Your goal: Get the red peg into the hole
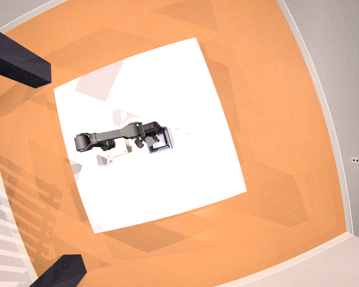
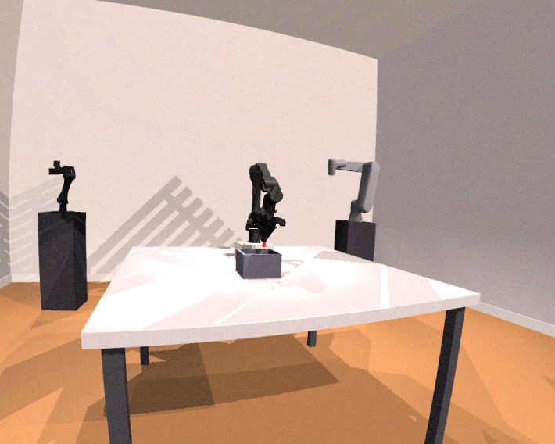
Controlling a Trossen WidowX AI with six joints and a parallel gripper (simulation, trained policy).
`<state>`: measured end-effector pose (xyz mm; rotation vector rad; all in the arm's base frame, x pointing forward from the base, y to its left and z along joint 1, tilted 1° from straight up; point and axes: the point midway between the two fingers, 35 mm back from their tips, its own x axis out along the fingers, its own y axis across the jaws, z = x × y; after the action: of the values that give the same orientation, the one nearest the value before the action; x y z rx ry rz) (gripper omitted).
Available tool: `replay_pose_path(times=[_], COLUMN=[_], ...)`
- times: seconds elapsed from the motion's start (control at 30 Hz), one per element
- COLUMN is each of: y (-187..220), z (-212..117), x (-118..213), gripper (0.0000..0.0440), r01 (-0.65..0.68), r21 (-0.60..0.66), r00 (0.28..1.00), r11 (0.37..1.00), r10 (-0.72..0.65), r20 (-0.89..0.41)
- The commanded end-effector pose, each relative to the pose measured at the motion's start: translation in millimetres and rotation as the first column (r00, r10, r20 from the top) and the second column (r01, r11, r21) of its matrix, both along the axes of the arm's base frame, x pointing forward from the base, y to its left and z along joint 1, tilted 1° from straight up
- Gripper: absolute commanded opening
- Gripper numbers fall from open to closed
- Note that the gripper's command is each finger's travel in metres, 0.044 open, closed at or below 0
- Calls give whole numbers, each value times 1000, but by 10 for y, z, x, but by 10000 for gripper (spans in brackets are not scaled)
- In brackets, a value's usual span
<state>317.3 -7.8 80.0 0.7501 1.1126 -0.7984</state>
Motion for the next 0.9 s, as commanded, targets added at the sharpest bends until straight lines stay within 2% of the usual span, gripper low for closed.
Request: replay_pose_path(times=[0.0, 0.43, 0.63, 0.77, 0.87], y=[-100, -271, -323, -350, -394], z=[-28, -374, -539, -578, -568], x=[88, 187, 189, 242, 332], gripper=[6, 22, 151, 165, 235], r01=[16, 43, 20, 9, 1], r21=[10, 40, 35, 29, 24], r00=[1000, 998, 995, 994, 995], r11=[1000, 998, 999, 1000, 1000], r10=[-16, -41, -17, -6, 1], r20=[6, -52, -94, -112, -103])
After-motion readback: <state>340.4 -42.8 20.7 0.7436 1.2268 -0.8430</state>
